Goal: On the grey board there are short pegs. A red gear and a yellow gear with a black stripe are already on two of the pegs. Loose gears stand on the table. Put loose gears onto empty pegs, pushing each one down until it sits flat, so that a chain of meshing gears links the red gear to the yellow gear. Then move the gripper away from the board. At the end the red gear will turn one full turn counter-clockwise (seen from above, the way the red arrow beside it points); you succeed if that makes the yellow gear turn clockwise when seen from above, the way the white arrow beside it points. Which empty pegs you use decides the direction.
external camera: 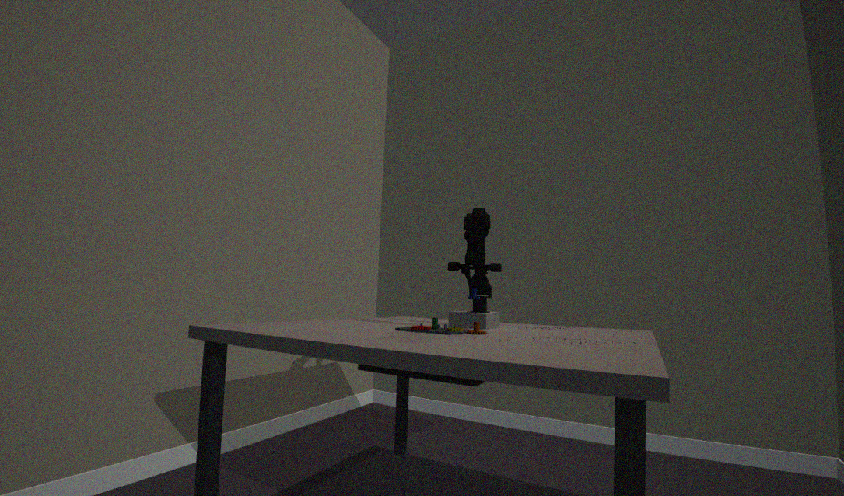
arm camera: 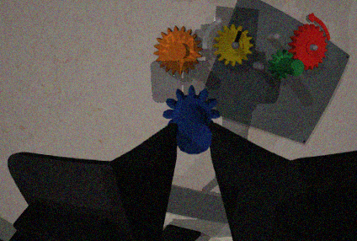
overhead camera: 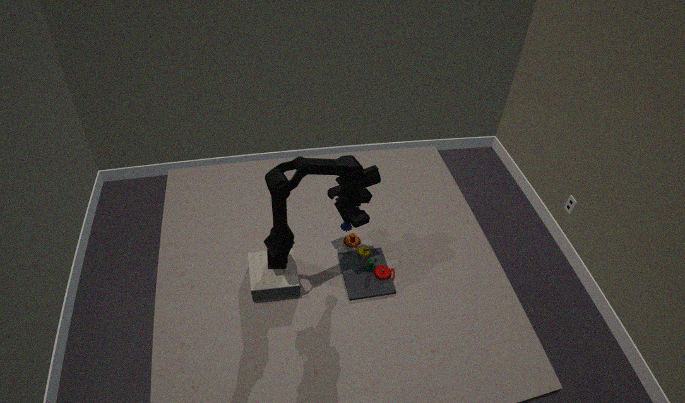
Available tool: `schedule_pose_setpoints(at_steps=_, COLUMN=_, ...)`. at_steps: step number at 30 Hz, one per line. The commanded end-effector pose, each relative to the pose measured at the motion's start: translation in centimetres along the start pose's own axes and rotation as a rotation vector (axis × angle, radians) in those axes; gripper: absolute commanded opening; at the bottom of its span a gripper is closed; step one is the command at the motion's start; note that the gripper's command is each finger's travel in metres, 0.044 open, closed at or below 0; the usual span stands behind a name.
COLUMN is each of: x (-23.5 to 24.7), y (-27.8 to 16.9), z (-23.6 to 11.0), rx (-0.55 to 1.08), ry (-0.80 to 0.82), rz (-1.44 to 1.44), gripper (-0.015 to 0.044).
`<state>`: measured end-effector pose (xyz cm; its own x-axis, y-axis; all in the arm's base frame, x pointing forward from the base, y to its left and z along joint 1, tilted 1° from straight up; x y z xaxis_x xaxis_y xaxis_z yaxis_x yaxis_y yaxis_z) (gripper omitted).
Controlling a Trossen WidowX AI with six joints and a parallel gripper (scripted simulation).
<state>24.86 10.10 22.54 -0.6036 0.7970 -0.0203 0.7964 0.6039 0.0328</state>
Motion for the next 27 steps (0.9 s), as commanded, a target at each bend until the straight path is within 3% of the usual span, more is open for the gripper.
schedule_pose_setpoints(at_steps=1, x=-0.9, y=0.4, z=0.7, rx=0.002, ry=0.004, rz=-0.005, gripper=0.0000)
schedule_pose_setpoints(at_steps=27, x=-7.1, y=0.8, z=4.1, rx=-0.001, ry=-0.002, rz=0.001, gripper=0.0000)
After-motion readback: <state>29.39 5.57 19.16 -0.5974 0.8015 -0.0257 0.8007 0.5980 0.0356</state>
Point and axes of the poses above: the point midway between the two fingers, 35 mm back from their tips, its own z axis out along the fingers, its own x axis across the jaws, y = z × x, the point moved 10 cm from there along -z, back along the fingers, and after that the axes turned 12 degrees about -z, right-handed, at the moved point
